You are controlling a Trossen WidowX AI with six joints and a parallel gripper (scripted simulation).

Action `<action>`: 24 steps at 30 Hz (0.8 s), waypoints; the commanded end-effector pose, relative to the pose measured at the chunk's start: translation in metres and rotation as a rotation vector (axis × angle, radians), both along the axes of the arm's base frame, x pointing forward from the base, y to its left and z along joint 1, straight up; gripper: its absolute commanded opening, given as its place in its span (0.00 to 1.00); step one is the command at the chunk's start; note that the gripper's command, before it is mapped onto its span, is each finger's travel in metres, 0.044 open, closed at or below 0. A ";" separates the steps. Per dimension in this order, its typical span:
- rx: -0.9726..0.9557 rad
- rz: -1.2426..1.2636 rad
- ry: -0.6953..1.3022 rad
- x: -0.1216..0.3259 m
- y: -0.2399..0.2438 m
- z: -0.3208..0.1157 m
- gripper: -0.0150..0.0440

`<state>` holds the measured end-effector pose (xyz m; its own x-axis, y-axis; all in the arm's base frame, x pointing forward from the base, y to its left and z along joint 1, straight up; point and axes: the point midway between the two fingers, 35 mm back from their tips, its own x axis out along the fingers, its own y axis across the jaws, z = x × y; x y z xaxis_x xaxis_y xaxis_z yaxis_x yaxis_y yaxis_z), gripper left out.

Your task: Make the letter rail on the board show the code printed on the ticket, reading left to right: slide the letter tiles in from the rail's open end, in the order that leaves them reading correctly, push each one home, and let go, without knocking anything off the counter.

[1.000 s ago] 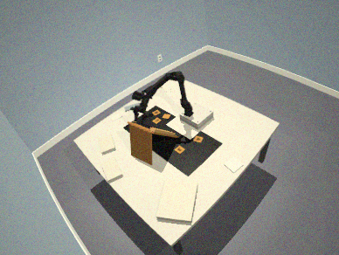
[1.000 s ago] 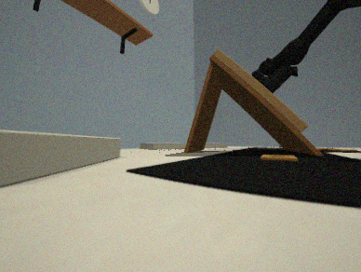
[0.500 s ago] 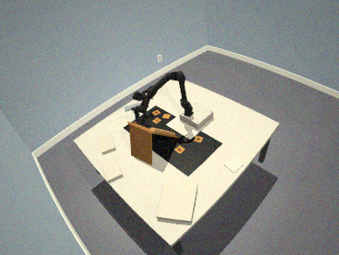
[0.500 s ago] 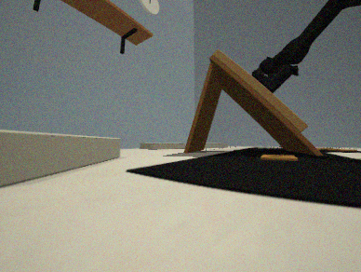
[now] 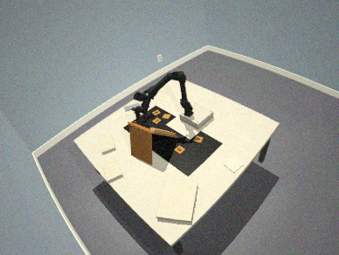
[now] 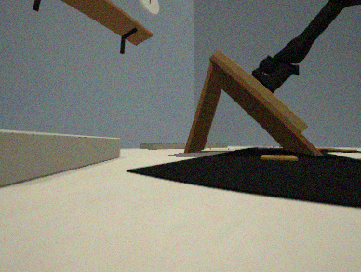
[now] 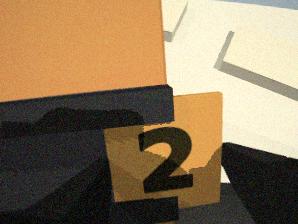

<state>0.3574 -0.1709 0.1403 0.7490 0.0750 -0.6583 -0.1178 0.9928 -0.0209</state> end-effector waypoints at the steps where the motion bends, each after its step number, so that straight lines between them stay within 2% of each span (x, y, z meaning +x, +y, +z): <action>1: -0.001 -0.003 -0.001 -0.001 0.003 0.001 0.25; 24: 0.000 -0.003 -0.001 -0.002 0.014 0.000 0.25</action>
<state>0.3561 -0.1590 0.1398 0.7487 0.0762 -0.6585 -0.1182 0.9928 -0.0195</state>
